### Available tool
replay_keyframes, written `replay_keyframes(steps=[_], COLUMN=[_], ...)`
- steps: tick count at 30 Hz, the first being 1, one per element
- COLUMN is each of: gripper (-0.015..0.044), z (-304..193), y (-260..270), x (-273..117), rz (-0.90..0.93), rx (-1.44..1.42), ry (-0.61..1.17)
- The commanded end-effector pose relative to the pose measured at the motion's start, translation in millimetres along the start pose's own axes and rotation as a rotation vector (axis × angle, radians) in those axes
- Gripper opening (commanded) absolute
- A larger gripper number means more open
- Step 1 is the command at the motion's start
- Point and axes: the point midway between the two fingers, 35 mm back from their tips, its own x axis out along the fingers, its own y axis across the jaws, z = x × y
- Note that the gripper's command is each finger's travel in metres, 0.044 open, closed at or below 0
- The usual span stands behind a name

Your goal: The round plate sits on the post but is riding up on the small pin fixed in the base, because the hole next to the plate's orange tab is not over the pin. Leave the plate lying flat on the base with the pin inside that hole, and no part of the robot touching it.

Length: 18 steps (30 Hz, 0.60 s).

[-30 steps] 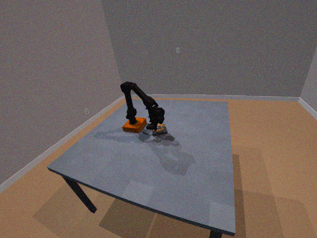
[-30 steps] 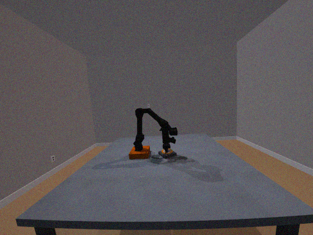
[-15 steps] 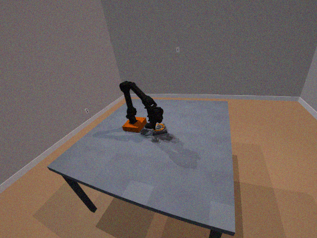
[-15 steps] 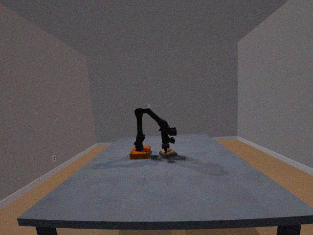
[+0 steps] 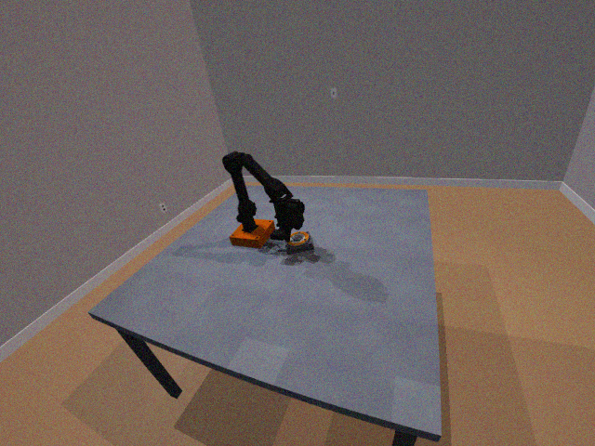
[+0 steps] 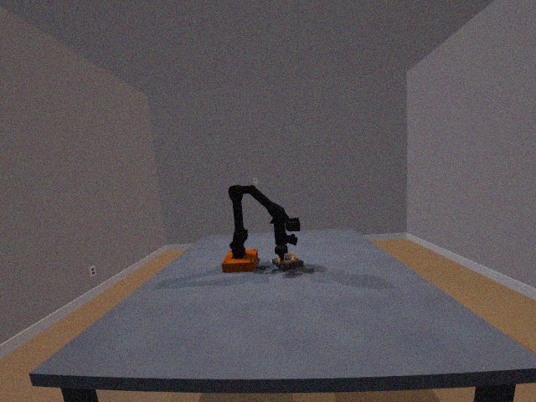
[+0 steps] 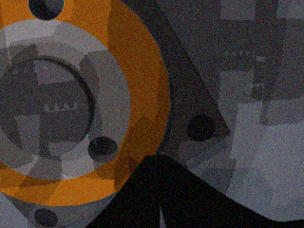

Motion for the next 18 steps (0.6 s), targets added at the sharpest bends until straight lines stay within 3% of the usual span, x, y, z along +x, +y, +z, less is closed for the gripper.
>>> replay_keyframes(steps=[1,18], gripper=[0.0000,0.0000], z=[-7.0,-17.1], y=[4.5,16.5], x=[2.4,2.2], rz=[0.007,0.008], rx=[-0.002,-0.002], ry=[0.017,0.018])
